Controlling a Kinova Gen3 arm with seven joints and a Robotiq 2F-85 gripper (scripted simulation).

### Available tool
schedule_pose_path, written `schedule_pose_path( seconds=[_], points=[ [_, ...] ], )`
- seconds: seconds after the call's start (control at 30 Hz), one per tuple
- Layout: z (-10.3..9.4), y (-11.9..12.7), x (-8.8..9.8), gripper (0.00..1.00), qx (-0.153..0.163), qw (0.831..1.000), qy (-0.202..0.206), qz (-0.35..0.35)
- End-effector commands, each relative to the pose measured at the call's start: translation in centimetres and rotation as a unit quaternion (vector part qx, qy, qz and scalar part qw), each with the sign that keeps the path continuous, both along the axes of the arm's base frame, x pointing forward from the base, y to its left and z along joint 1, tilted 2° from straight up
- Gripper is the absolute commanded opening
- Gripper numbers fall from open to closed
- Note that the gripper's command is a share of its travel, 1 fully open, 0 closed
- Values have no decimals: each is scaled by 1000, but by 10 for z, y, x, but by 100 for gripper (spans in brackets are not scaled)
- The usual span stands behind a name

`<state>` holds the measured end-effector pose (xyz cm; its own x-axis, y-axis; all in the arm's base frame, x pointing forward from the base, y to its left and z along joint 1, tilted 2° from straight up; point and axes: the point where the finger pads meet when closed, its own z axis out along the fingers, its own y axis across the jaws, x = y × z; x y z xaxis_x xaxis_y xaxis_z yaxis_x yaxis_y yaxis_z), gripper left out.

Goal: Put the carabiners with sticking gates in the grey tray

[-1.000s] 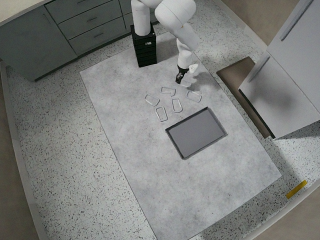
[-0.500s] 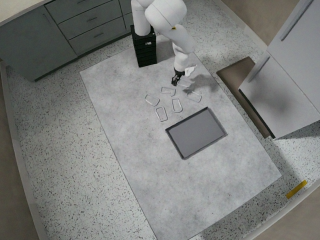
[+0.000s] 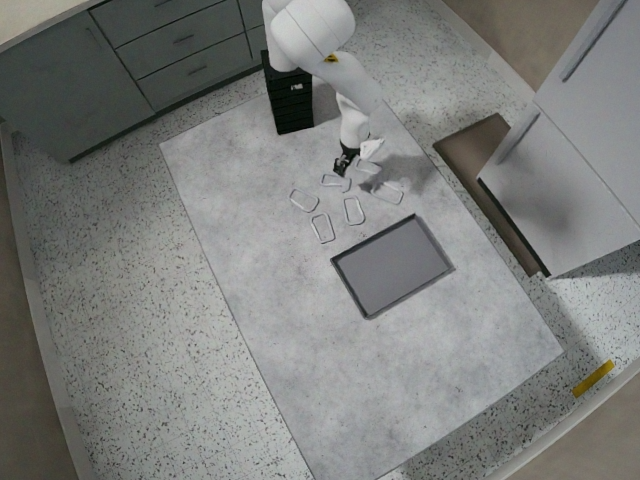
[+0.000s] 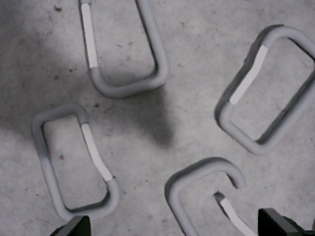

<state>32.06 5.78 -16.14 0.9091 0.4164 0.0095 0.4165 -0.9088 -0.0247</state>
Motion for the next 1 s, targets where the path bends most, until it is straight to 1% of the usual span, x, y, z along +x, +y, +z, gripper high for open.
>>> schedule_pose_path(
  seconds=[0.0, 0.5, 0.53, 0.97],
  points=[
    [45, -9, 20, 100, 0, 1000, -1, 1],
    [45, -9, 20, 100, 0, 1000, -1, 1],
    [88, -20, 36, 100, -1, 1000, 2, -2],
    [88, -20, 36, 100, -1, 1000, 2, -2]
  ],
)
